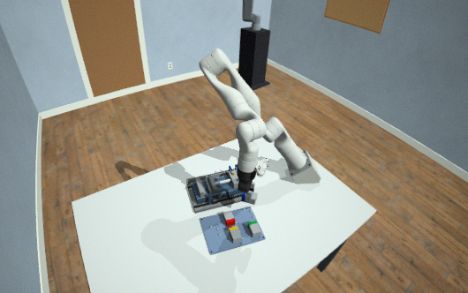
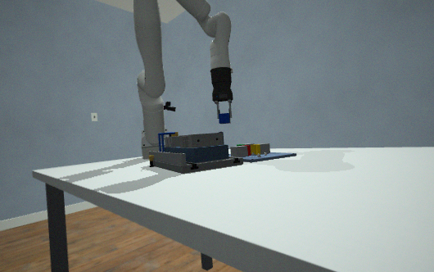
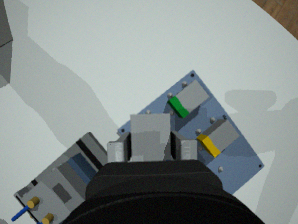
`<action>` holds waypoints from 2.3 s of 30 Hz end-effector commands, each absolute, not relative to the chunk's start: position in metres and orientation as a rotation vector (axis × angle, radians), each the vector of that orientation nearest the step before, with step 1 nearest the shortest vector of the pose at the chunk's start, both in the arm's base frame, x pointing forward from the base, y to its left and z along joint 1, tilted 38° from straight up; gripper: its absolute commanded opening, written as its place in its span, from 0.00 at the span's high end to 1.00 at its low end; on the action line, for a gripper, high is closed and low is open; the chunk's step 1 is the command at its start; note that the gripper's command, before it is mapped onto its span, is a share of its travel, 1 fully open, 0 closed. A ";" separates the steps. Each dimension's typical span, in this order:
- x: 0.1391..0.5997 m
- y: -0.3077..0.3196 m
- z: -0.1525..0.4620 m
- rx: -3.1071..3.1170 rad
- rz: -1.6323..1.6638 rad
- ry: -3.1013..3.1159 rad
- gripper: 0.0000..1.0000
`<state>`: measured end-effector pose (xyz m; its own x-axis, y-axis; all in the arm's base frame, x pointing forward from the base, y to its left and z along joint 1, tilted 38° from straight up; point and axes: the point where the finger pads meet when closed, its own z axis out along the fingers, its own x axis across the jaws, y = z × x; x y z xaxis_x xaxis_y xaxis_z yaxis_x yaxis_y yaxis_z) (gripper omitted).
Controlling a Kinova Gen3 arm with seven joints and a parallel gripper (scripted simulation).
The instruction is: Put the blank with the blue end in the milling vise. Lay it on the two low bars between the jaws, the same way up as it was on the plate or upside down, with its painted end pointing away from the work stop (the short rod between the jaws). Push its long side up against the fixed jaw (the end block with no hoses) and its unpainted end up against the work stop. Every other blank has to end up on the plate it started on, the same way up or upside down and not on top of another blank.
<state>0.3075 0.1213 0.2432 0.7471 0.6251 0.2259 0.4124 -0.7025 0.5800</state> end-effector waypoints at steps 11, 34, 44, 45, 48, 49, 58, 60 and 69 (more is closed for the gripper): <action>0.307 0.122 0.243 2.514 0.621 0.603 1.00; 0.307 0.122 0.243 2.633 0.733 0.197 1.00; 0.307 0.122 0.243 2.664 0.772 0.037 1.00; 0.307 0.122 0.243 2.667 0.777 0.017 1.00; 0.307 0.122 0.243 2.676 0.791 -0.045 1.00; 0.307 0.122 0.243 2.679 0.796 -0.065 1.00; 0.307 0.122 0.243 2.694 0.829 -0.210 1.00; 0.307 0.122 0.243 2.696 0.833 -0.233 1.00; 0.307 0.122 0.243 2.702 0.855 -0.334 1.00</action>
<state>0.3073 0.1212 0.2433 0.7996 -0.1263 0.5871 -0.2977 -0.9325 0.2047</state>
